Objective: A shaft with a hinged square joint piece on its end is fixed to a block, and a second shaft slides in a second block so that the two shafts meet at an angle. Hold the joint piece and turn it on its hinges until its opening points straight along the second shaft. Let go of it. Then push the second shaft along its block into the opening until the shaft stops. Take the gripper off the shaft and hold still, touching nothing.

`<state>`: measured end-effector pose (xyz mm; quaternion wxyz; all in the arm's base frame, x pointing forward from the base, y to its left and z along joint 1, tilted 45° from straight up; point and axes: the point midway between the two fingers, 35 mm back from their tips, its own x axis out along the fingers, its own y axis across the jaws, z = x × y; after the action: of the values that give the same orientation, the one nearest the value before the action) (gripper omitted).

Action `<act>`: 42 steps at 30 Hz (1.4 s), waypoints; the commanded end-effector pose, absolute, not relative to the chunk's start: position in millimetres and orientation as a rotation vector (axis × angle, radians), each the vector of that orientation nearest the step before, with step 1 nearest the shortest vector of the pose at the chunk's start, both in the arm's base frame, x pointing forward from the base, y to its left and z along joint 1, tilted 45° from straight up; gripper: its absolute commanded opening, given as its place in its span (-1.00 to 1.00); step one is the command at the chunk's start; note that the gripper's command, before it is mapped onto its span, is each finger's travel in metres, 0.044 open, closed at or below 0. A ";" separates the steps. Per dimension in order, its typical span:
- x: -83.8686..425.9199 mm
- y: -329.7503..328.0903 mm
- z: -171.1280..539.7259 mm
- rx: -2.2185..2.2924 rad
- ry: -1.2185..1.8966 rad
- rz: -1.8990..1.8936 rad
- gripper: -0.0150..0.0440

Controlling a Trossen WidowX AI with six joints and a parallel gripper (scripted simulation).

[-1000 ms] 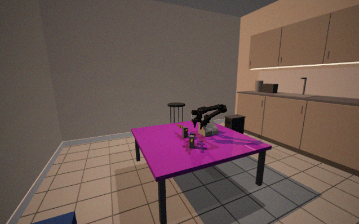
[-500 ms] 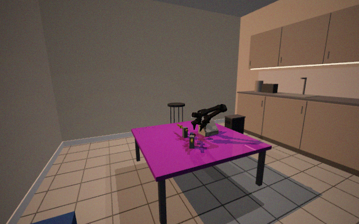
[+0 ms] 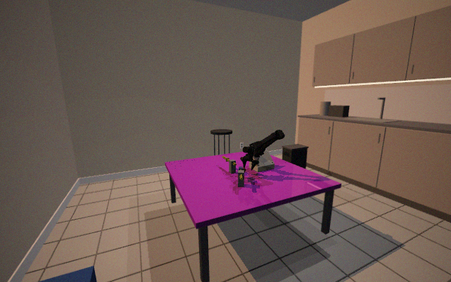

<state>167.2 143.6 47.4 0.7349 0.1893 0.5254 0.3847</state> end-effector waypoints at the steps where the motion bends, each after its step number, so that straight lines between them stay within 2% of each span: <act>1: 165.3 147.9 44.0 0.422 1.152 0.844 1.00; 22: 226.6 170.1 57.3 0.421 1.149 0.844 1.00; 42: 234.5 191.7 41.4 0.422 1.149 0.845 1.00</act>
<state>234.5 188.9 46.7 0.7378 0.1908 0.5181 0.3885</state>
